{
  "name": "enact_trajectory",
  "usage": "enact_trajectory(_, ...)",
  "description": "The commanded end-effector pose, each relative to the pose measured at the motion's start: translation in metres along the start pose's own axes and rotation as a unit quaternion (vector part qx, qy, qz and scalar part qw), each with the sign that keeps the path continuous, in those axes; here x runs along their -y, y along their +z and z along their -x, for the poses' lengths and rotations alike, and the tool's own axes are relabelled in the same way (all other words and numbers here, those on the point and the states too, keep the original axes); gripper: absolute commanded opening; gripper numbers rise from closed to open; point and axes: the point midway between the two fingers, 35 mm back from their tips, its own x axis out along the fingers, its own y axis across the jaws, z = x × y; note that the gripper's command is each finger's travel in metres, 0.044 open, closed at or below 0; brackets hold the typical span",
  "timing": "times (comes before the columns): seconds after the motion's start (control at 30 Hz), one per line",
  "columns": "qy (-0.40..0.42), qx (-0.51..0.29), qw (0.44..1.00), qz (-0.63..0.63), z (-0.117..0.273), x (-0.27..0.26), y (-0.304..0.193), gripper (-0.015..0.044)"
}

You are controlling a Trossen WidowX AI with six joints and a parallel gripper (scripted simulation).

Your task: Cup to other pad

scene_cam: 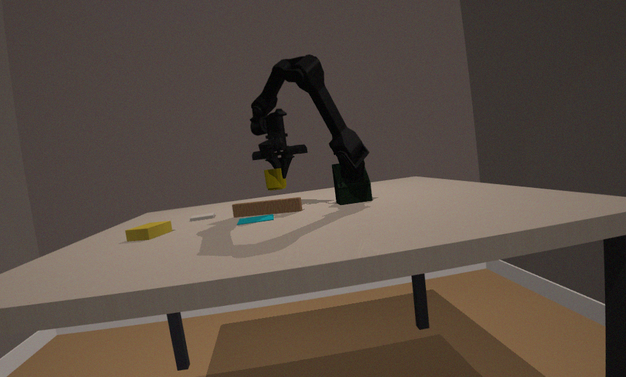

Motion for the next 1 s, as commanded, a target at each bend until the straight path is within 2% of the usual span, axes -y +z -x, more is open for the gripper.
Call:
enact_trajectory(0.0,-0.002,0.001,1.0,-0.001,0.001,-0.002,0.007,0.0)
enact_trajectory(0.97,-0.002,0.002,1.0,0.001,0.002,-0.023,0.085,0.0)
